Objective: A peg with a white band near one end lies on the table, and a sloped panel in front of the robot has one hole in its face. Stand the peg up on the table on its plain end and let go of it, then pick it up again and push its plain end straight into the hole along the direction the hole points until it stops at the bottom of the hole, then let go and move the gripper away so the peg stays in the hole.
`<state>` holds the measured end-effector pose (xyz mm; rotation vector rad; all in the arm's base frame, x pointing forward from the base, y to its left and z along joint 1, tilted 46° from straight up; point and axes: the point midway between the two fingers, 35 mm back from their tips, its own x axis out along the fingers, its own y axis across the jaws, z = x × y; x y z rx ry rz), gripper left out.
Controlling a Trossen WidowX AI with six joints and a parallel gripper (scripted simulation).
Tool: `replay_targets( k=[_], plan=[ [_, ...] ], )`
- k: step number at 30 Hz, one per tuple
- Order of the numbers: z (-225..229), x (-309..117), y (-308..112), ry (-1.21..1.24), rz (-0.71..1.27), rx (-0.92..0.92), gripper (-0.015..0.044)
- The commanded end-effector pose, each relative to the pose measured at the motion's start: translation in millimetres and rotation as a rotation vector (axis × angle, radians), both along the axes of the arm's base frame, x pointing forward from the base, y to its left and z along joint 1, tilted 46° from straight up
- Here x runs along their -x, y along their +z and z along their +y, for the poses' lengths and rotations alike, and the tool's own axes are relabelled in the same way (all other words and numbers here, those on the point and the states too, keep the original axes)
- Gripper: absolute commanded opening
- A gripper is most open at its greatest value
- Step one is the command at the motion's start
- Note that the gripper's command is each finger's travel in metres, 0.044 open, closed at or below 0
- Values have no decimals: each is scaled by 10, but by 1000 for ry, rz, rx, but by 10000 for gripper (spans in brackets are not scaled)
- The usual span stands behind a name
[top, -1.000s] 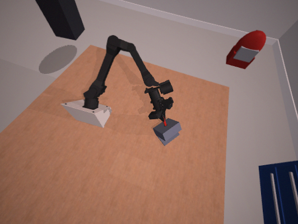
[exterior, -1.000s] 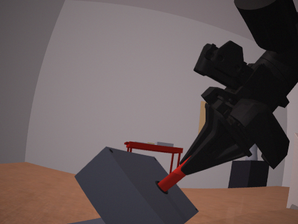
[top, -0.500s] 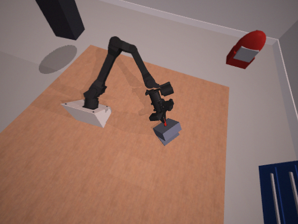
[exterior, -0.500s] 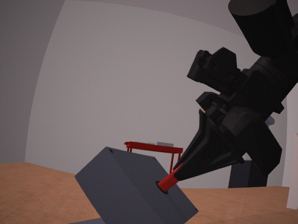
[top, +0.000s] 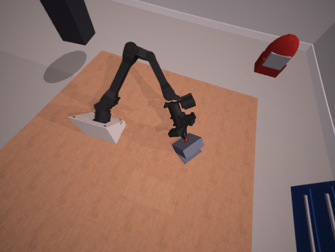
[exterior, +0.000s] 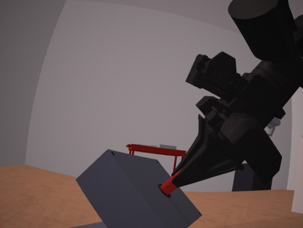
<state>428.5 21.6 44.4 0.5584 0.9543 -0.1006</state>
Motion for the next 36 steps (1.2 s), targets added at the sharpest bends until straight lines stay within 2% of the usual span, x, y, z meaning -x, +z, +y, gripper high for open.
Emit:
replay_targets(
  k=[1,8,25,36],
  plan=[
    [0,0,0,0,0,0,0],
    [0,0,0,0,0,0,0],
    [-6,16,30,-1,0,0,440],
    [-32,91,162,-3,-2,0,440]
  ],
)
